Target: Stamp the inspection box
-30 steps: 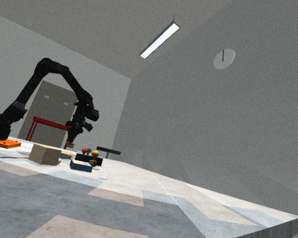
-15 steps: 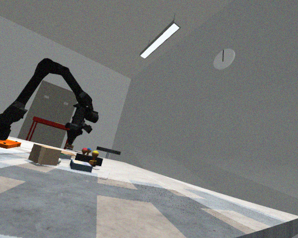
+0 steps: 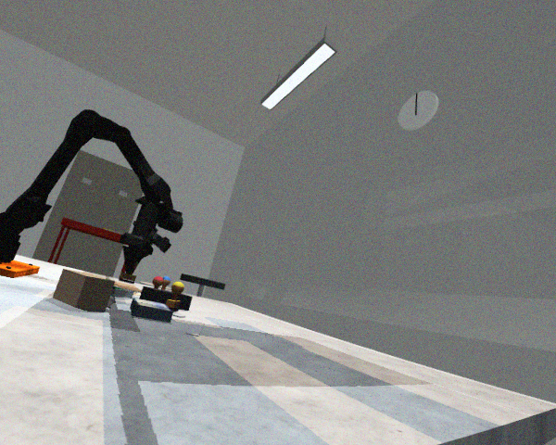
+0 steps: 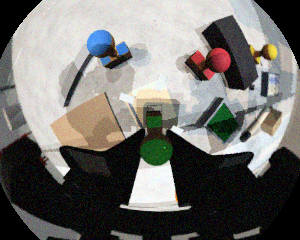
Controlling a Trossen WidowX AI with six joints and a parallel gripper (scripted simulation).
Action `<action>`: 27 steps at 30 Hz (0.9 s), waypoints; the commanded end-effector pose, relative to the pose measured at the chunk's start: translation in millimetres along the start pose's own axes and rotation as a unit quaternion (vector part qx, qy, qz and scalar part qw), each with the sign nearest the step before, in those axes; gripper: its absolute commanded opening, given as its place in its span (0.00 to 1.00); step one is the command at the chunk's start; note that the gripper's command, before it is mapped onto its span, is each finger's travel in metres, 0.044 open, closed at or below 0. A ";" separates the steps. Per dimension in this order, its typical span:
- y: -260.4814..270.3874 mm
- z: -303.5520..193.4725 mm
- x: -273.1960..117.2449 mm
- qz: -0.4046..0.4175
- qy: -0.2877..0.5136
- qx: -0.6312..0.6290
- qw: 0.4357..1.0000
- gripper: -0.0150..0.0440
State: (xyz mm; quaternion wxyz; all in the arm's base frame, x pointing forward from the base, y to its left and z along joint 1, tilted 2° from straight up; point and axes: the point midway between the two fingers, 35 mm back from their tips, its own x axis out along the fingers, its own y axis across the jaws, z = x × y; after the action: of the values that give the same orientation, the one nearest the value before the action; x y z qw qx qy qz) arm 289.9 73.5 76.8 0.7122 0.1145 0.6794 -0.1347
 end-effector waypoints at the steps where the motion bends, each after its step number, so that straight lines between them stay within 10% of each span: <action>1: -1.2 -0.4 4.0 -0.003 0.000 0.001 1.000 0.25; 27: -1.8 -1.9 21.3 -0.003 -0.001 0.002 1.000 0.25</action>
State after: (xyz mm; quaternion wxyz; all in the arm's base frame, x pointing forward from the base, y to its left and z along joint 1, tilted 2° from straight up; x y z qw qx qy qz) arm 289.2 72.8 58.7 0.7127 0.1145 0.6787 -0.1353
